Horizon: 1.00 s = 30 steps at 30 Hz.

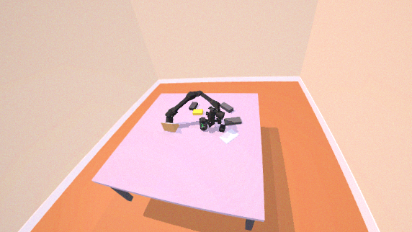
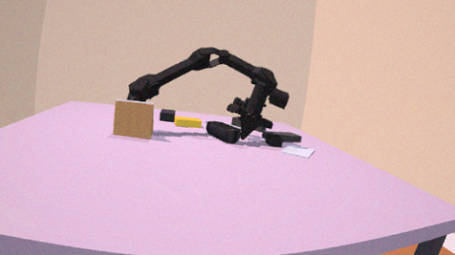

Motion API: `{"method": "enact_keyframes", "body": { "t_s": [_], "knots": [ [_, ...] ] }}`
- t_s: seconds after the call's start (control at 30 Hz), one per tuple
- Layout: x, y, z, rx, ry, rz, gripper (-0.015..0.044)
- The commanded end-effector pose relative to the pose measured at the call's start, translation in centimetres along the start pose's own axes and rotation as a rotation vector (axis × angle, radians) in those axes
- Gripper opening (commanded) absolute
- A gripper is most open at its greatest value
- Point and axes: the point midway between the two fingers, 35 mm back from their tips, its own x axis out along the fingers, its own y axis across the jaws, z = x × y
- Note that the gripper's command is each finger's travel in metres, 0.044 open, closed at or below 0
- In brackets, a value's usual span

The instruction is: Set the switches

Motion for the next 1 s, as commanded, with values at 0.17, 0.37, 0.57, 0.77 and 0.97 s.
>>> {"method": "enact_keyframes", "body": {
  "t_s": [0.17, 0.37, 0.57, 0.77, 0.97],
  "knots": [
    [0.5, 0.2, 0.1, 0.007, -0.007, 0.004, 0.0000],
    [0.6, 0.4, 0.0, 0.007, -0.007, 0.004, 0.0000],
    [0.7, 0.6, 0.0, 0.007, -0.007, 0.004, 0.0000],
    [0.7, 0.9, 0.0, 0.007, -0.007, 0.004, 0.0000],
    [0.8, 1.1, 0.0, 0.007, -0.007, 0.004, 0.0000]
  ]
}}
